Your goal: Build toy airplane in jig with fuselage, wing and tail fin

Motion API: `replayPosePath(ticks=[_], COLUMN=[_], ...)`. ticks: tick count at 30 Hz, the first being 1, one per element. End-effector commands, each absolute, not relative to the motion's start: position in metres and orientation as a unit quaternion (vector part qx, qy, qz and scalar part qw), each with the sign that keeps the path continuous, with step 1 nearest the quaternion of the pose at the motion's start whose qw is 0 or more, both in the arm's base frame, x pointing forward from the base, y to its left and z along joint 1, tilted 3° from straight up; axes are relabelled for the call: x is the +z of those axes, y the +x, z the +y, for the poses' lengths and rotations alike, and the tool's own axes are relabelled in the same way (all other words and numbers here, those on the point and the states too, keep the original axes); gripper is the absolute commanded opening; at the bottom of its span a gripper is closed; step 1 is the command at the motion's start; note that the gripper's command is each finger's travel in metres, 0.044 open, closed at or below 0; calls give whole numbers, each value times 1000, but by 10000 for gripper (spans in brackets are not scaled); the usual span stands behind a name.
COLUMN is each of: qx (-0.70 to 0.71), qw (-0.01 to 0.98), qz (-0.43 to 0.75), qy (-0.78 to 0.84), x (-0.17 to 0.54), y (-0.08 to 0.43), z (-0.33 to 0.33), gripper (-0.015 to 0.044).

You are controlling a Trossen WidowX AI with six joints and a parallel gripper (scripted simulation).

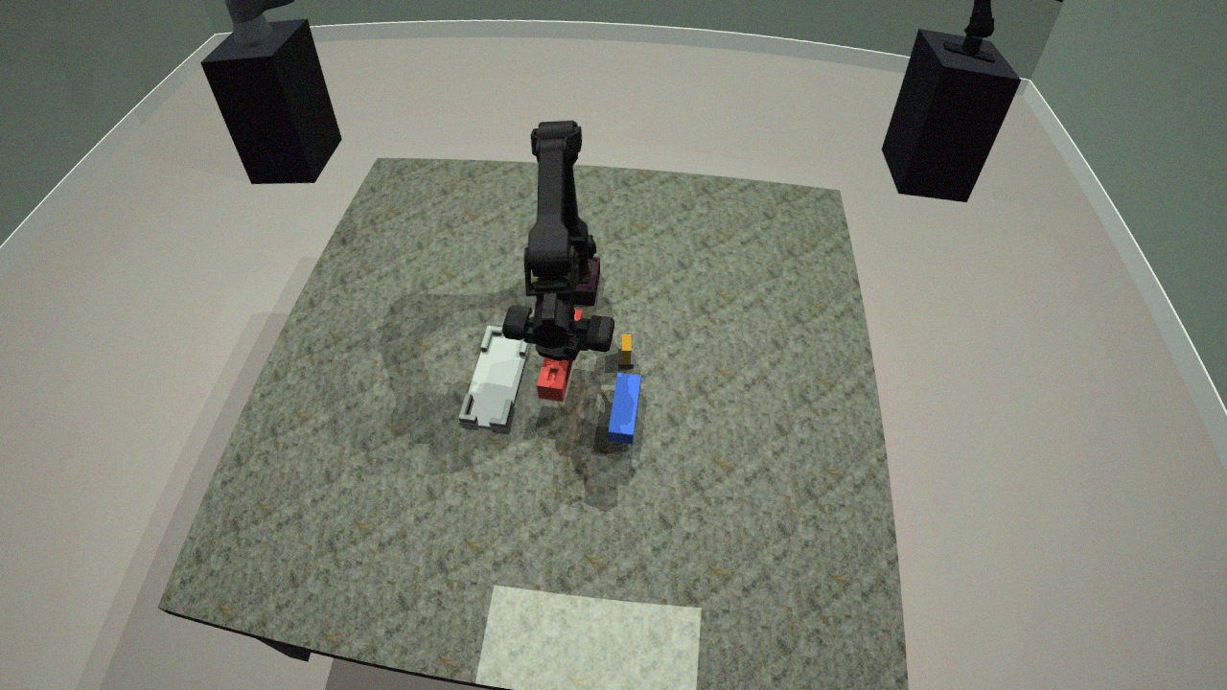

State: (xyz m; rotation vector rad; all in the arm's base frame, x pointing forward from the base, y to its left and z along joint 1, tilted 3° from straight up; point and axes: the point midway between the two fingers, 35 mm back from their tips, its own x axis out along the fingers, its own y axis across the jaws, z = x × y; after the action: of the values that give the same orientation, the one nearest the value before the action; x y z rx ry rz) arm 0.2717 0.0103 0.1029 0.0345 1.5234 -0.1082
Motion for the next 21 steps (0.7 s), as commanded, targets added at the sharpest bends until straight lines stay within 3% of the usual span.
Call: replayPosePath(ticks=[1,21], qx=[-51,-47], qw=[725,725], qz=[687,687], qy=[16,12], x=[115,130], y=[270,269], z=[10,-12], gripper=[0,0])
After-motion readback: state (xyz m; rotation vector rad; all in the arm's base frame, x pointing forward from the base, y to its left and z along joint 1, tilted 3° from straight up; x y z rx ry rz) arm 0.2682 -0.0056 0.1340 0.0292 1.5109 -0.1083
